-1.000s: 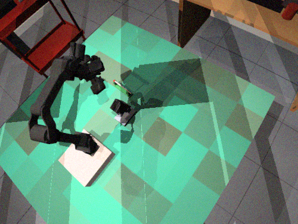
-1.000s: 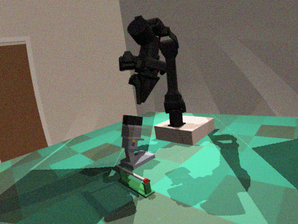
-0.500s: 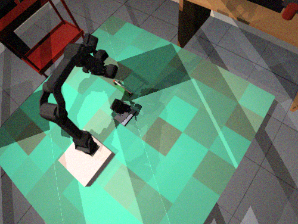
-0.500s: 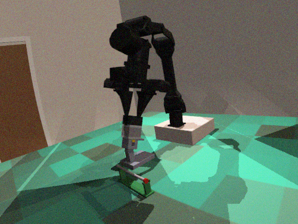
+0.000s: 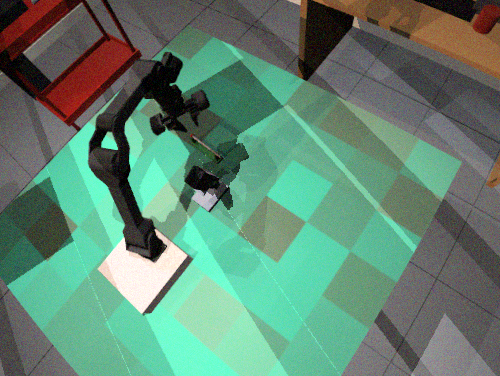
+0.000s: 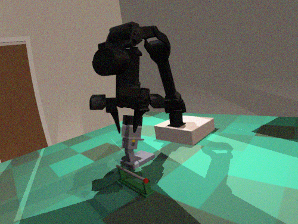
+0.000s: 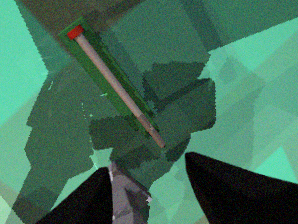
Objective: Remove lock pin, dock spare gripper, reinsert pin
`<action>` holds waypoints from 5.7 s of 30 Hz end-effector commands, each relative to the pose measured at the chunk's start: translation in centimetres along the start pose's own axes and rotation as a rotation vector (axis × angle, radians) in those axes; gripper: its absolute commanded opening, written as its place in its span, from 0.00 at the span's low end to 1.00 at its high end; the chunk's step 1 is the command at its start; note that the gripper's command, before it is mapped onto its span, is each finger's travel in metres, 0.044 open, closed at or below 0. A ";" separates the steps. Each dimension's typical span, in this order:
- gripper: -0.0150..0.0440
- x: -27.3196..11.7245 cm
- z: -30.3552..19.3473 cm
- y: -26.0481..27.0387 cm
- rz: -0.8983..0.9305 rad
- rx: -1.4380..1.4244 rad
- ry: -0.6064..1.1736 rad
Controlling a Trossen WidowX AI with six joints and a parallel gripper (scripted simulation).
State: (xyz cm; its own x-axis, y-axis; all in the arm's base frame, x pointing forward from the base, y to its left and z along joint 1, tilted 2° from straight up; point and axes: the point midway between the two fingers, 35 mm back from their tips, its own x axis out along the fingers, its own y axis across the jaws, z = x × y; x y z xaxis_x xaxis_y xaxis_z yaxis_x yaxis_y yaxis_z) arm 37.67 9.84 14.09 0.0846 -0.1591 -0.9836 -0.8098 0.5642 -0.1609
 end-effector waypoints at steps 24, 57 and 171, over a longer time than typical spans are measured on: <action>0.56 6.3 1.5 -0.7 0.073 -0.494 0.095; 0.56 13.6 2.0 0.7 0.074 -0.495 0.095; 0.25 7.2 -4.3 8.3 0.076 -0.539 0.087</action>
State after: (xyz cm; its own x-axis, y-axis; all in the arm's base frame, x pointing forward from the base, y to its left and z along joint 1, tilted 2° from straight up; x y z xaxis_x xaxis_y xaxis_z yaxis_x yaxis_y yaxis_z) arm 29.38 9.85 6.72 -0.0095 -0.2153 -0.9765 -0.9966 0.0819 -0.0084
